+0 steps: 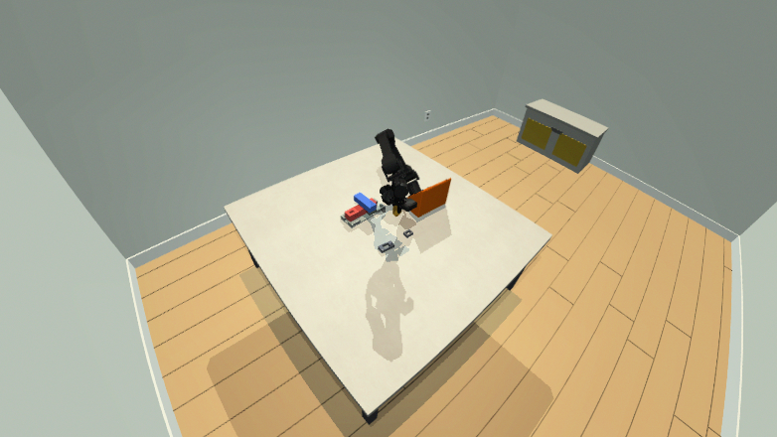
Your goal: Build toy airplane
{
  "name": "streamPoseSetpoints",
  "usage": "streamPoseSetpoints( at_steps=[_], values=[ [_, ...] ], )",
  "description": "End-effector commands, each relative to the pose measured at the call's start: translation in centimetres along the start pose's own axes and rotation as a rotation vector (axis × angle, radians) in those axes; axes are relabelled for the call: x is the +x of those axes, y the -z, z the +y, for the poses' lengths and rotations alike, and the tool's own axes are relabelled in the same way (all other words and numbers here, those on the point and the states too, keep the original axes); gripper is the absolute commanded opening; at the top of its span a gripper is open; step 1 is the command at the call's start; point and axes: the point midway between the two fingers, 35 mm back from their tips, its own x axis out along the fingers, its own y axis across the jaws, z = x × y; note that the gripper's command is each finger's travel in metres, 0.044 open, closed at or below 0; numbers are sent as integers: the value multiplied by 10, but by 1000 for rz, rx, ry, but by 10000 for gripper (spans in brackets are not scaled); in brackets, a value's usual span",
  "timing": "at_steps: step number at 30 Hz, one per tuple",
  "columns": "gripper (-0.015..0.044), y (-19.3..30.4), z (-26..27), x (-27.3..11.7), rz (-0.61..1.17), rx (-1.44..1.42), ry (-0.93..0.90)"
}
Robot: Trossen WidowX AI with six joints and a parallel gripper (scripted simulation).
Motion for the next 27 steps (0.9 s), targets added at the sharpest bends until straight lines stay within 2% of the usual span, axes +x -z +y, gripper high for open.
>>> streamPoseSetpoints(
  at_steps=[1, 27],
  values=[
    [0, -9, -10, -1, -6, -1, -8],
    [0, -51, -65, 5, -12, -14, -33]
  ],
)
